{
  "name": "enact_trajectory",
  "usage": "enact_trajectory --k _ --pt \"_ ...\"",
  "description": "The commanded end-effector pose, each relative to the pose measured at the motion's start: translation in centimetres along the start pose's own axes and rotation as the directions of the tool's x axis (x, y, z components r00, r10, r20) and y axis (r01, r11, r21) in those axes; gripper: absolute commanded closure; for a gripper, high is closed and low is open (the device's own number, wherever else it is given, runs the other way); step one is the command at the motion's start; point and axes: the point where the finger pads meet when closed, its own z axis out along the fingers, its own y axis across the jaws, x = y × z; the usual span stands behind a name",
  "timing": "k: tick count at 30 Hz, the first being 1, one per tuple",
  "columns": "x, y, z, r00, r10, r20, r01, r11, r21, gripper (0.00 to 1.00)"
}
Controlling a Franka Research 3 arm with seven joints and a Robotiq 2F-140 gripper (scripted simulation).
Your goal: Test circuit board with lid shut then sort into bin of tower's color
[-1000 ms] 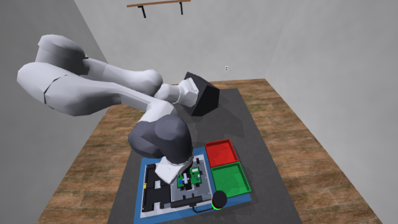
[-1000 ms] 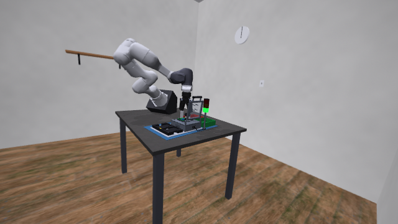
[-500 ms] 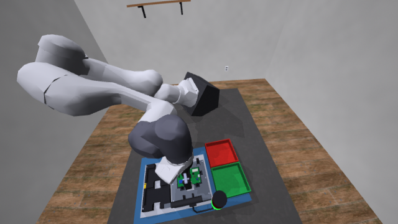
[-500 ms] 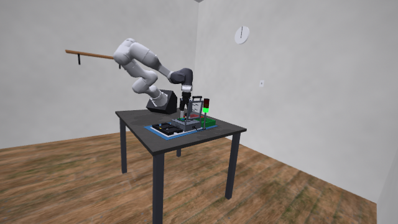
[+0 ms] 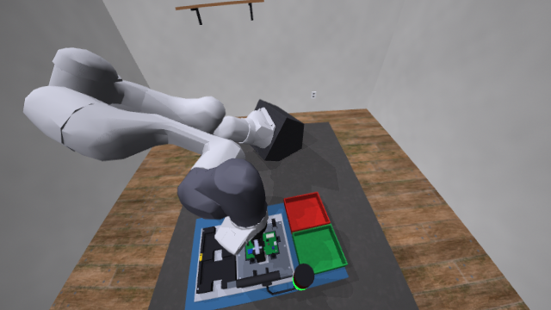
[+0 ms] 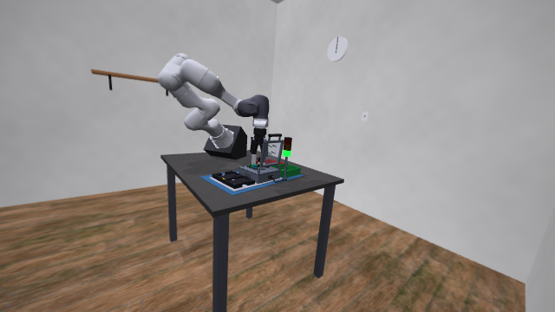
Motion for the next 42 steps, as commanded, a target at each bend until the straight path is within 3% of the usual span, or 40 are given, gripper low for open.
enact_trajectory --k 1,42 --pt "-0.03 0.04 0.08 1.0 0.003 0.001 -0.003 1.0 0.0 0.49" --pt "-0.02 0.09 -0.29 1.0 0.003 0.001 -0.003 1.0 0.0 0.49"
